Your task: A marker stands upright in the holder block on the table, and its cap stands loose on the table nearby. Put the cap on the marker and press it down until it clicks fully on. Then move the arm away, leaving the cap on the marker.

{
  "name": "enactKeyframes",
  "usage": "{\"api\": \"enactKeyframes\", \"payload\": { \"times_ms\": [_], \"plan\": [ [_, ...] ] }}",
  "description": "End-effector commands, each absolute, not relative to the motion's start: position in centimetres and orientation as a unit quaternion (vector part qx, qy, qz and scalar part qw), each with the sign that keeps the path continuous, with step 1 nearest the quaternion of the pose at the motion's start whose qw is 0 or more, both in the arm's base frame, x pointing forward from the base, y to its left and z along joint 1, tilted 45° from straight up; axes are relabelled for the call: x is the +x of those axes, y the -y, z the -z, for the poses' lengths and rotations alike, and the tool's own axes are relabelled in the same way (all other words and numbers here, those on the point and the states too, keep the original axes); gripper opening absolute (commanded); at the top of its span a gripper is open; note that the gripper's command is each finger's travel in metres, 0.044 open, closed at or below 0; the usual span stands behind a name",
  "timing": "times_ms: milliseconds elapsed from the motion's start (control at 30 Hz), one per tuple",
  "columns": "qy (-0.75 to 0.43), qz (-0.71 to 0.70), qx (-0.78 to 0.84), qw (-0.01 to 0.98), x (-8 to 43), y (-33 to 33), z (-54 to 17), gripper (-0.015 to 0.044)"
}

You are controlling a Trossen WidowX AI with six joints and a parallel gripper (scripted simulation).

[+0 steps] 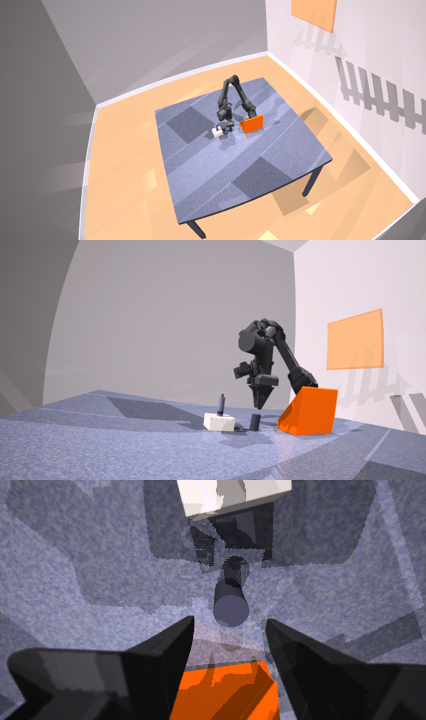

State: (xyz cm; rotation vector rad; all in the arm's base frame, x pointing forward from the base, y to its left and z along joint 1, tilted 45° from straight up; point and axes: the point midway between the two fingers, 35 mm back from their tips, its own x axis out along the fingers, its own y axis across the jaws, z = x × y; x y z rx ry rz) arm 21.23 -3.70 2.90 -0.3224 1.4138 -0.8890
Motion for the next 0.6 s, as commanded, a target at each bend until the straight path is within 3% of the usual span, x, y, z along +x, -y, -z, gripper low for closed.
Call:
{"api": "enactKeyframes", "payload": {
  "times_ms": [0,567],
  "plan": [
    [-0.625,0.392,-0.145,0.659,21.1,4.1,-2.5,0.0245],
    [-0.625,0.392,-0.145,0.659,21.0,6.1,-0.6,0.0245]
  ]
}}
